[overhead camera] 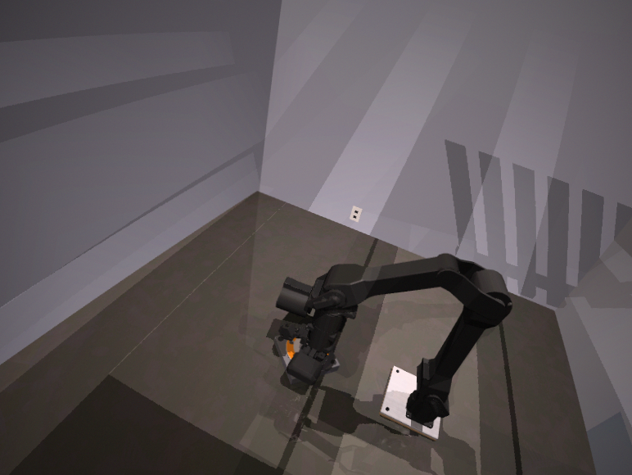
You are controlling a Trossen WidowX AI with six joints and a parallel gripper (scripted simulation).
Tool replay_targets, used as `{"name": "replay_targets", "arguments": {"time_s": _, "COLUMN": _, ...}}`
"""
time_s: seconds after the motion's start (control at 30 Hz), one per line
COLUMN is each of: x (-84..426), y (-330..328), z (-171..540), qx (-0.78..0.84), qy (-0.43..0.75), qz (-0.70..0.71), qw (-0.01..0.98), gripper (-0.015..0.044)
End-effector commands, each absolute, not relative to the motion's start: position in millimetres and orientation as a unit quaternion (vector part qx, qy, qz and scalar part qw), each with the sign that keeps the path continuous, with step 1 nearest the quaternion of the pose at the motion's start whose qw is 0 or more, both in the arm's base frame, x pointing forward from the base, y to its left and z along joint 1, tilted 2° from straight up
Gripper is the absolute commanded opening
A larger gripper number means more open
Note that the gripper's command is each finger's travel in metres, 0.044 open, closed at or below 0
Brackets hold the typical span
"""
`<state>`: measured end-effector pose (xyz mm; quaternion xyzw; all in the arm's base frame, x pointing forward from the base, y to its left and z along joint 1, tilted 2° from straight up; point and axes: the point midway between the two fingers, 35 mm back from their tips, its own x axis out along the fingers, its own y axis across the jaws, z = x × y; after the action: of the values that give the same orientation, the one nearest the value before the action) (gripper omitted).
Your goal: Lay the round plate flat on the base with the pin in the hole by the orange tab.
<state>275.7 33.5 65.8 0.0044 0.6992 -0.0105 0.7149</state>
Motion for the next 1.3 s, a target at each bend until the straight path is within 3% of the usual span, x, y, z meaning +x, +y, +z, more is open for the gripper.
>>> {"name": "replay_targets", "arguments": {"time_s": 0.0, "x": 268.7, "y": 29.2, "z": 62.2, "qx": 0.001, "qy": 0.706, "qz": -0.013, "qw": 0.708, "gripper": 0.0000}}
{"name": "replay_targets", "arguments": {"time_s": 1.27, "x": 251.7, "y": -6.9, "z": 65.8, "qx": 0.000, "qy": 0.707, "qz": -0.014, "qw": 0.707, "gripper": 0.0000}}
